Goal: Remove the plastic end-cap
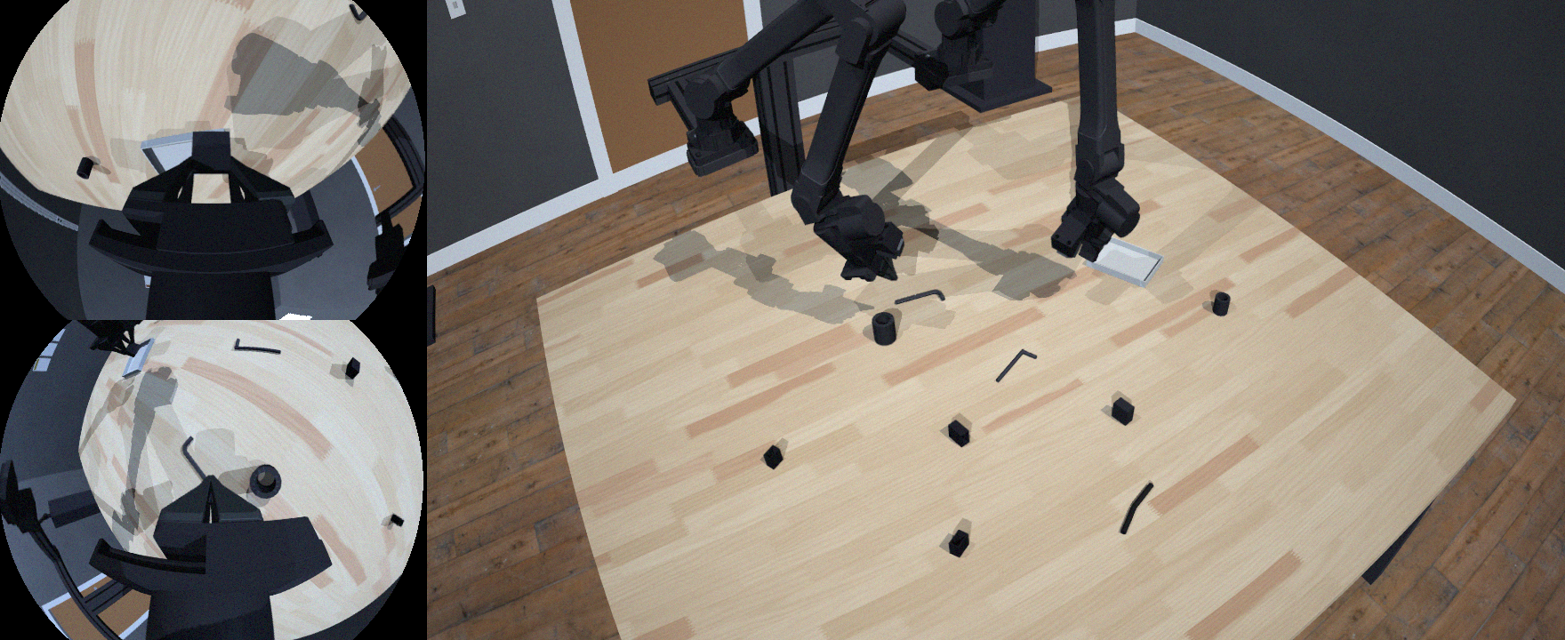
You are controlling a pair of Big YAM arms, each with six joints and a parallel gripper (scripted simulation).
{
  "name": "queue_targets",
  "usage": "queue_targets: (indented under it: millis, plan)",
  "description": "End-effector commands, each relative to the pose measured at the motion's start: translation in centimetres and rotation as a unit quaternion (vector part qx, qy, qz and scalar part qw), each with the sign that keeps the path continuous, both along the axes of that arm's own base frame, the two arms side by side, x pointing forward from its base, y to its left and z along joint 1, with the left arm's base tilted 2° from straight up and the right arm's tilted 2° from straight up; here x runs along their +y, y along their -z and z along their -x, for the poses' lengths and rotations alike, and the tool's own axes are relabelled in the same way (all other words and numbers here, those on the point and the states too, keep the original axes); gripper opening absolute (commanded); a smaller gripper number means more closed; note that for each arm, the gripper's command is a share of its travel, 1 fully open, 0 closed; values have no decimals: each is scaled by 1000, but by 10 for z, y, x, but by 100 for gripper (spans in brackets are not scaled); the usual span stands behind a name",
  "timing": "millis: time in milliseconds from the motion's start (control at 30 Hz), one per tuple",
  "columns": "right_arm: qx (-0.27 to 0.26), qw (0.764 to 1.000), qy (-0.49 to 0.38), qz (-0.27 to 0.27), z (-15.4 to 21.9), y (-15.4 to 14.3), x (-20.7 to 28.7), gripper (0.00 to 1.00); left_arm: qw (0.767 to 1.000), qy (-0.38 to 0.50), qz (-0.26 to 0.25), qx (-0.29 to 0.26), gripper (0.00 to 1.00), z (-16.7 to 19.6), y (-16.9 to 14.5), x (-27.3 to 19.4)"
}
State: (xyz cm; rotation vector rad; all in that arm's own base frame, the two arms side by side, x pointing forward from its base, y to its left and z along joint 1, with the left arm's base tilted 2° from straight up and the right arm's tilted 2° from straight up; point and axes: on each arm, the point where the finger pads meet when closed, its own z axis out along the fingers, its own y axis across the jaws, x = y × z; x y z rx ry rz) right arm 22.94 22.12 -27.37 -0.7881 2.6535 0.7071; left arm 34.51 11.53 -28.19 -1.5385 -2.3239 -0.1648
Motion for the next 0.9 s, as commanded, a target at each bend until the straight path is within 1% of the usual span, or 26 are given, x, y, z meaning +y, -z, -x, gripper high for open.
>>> queue_targets:
  millis: [0, 67, 167, 300, 400, 467, 533, 567, 633, 700, 767, 833, 867]
  plan:
    - [5, 998, -60, 13, 23, 11, 23, 0, 999, -34, -41, 10, 28, 2, 11, 29]
    - [-6, 997, -77, 4, 19, 3, 44, 0, 997, -44, -66, 13, 28, 4, 12, 44]
    - [-56, 992, -115, -18, 5, -11, 84, 0, 993, -57, -104, 19, 28, 6, 15, 66]
    - [-95, 987, -117, -60, -7, -27, 135, 0, 986, -70, -149, 23, 28, 8, 18, 92]
    - [-125, 980, -124, -88, -10, -38, 168, 0, 983, -74, -169, 23, 28, 8, 25, 103]
    - [-148, 975, -135, -96, -13, -44, 185, 0, 982, -69, -173, 25, 28, 7, 30, 106]
    - [-148, 975, -135, -96, -13, -44, 185, 0, 982, -69, -173, 25, 28, 7, 30, 106]
    - [-158, 973, -140, -91, -15, -42, 187, 0, 982, -69, -173, 25, 28, 7, 32, 106]
    - [-188, 968, -145, -85, -30, -53, 199, 0, 982, -63, -174, 25, 28, 5, 37, 103]
    - [-208, 965, -144, -75, -40, -55, 208, 0, 982, -63, -174, 25, 28, 5, 40, 103]
    - [-219, 962, -146, -73, -39, -49, 218, 0, 983, -63, -173, 27, 28, 7, 40, 102]
    - [-232, 956, -159, -83, -33, -42, 235, 0, 983, -63, -172, 26, 28, 7, 41, 102]
    - [-244, 951, -166, -91, -33, -45, 247, 0, 983, -63, -172, 26, 28, 7, 41, 102]
